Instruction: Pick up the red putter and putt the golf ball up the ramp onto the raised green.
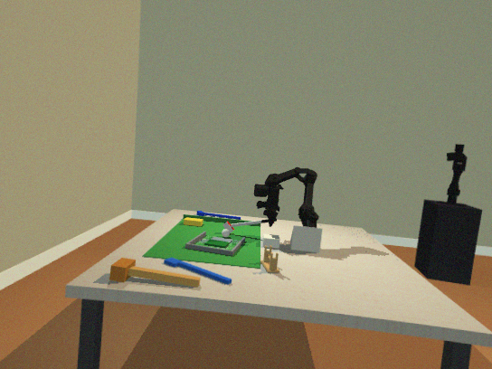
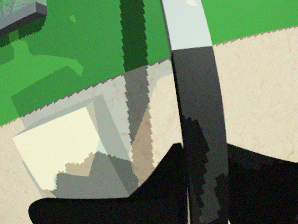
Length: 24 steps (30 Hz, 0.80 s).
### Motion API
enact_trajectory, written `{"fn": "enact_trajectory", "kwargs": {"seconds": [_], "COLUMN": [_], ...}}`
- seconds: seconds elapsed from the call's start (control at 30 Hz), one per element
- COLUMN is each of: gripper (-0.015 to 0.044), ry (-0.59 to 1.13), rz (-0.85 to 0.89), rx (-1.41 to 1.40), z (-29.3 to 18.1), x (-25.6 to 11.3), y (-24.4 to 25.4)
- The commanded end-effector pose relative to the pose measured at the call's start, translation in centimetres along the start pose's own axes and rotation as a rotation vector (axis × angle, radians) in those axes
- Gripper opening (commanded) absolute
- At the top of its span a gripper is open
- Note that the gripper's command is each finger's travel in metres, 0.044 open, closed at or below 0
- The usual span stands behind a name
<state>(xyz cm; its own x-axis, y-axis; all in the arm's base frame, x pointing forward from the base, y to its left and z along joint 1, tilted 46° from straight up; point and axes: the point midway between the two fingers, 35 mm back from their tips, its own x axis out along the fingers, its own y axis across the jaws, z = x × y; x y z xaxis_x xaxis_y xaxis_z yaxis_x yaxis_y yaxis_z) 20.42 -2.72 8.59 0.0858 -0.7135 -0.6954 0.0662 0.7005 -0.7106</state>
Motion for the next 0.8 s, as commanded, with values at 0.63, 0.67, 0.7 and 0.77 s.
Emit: {"fn": "enact_trajectory", "kwargs": {"seconds": [0.63, 0.67, 0.7, 0.77], "gripper": [0.0000, 0.0000, 0.0000, 0.0000], "ry": [-0.002, -0.002, -0.002, -0.002], "rz": [-0.002, -0.002, -0.002, -0.002], "rx": [0.006, 0.006, 0.006, 0.006], "z": [-0.1, -0.1, -0.1, -0.1], "x": [-5.1, -5.1, -5.1, -5.1], "y": [0.3, 0.3, 0.3, 0.3]}}
